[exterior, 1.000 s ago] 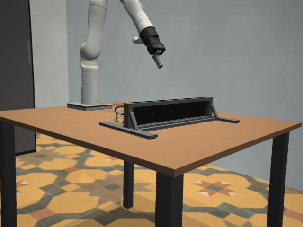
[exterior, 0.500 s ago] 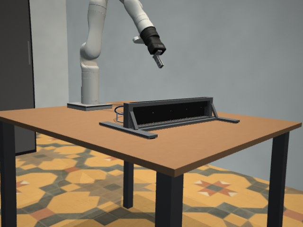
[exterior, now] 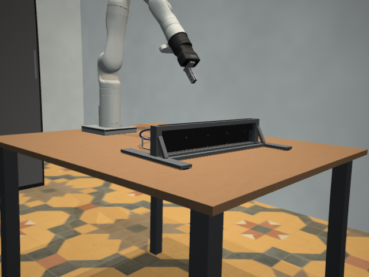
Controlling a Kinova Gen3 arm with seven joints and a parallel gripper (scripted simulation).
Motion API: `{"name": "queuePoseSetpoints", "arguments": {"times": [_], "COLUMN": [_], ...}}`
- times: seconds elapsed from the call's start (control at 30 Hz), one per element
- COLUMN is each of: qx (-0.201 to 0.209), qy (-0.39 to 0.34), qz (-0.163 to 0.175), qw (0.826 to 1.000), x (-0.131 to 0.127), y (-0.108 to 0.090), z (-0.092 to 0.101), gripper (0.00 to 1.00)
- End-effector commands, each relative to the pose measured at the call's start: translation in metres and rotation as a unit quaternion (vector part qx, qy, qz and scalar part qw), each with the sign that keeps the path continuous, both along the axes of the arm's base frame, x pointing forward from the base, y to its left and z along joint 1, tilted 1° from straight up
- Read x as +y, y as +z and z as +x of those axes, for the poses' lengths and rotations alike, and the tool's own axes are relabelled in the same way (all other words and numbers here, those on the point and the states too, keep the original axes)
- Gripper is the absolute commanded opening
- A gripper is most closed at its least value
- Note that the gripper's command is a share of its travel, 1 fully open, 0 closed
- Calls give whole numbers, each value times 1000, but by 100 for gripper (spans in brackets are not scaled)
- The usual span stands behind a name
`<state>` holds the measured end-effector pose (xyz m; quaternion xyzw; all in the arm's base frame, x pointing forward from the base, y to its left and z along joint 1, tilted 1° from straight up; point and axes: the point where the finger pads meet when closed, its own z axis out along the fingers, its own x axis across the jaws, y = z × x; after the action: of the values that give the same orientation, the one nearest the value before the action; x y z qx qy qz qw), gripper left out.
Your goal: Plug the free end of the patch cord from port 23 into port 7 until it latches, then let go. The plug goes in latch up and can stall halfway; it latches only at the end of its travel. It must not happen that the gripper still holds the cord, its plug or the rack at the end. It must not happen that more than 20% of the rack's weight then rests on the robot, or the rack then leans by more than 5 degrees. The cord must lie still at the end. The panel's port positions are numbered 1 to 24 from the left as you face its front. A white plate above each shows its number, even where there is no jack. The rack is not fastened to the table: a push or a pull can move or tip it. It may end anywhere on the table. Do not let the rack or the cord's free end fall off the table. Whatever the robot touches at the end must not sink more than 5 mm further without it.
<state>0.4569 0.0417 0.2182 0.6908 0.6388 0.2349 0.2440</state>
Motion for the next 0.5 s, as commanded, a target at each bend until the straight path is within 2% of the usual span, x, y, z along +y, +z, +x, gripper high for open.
{"name": "queuePoseSetpoints", "arguments": {"times": [0.0,0.47], "qx": [-2,-3], "qy": [-2,-1], "qz": [3,2], "qw": [1000,1000], "x": [-6,-35], "y": [1,1], "z": [1,-1], "gripper": [0,0]}}
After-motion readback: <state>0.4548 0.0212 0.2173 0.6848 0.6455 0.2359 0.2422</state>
